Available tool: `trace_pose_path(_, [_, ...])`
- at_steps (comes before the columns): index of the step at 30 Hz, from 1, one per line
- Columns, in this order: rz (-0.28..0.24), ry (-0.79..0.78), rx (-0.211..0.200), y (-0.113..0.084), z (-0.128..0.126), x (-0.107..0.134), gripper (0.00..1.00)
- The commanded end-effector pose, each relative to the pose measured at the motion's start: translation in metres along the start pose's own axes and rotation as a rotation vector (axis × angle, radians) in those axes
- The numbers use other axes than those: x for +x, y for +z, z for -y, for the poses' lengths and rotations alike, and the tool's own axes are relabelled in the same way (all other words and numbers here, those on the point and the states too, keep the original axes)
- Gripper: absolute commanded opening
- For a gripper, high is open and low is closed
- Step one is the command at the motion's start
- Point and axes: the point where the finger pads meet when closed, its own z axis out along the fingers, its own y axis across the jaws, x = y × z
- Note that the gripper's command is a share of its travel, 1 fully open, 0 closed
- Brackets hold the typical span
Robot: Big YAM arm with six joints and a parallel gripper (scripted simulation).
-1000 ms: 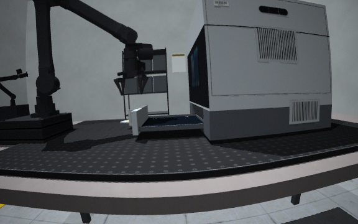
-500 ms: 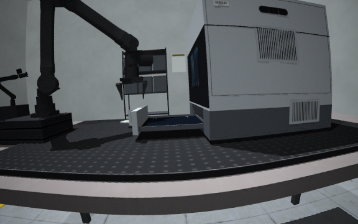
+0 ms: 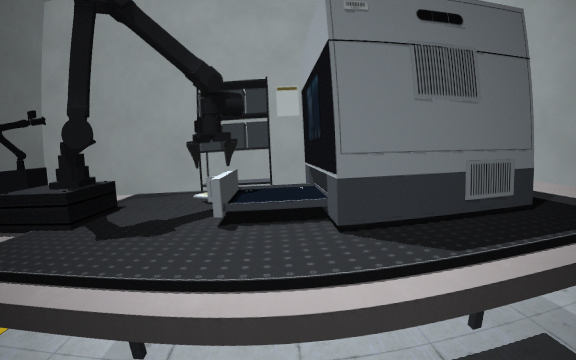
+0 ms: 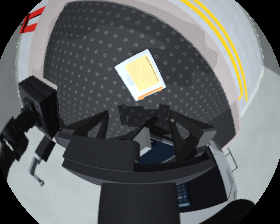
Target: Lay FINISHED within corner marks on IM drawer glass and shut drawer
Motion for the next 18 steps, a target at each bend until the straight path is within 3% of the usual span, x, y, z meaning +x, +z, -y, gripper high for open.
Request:
trace_pose_path(1, [-0.002, -0.181, 0.053, -0.006, 0.029, -0.013, 1.0])
trace_pose_path(7, [-0.004, -0.301, 0.048, 0.002, 0.029, -0.019, 1.0])
trace_pose_path(11, [-0.005, -0.448, 0.051, 0.01, 0.032, -0.044, 1.0])
trace_pose_path(14, [-0.005, -0.511, 0.037, 0.015, 0.025, -0.043, 1.0])
trace_pose_path(15, [-0.006, -0.488, 0.042, 0.011, 0.026, -0.034, 1.0])
trace_pose_path(18, [-0.009, -0.487, 0.061, 0.002, 0.028, -0.034, 1.0])
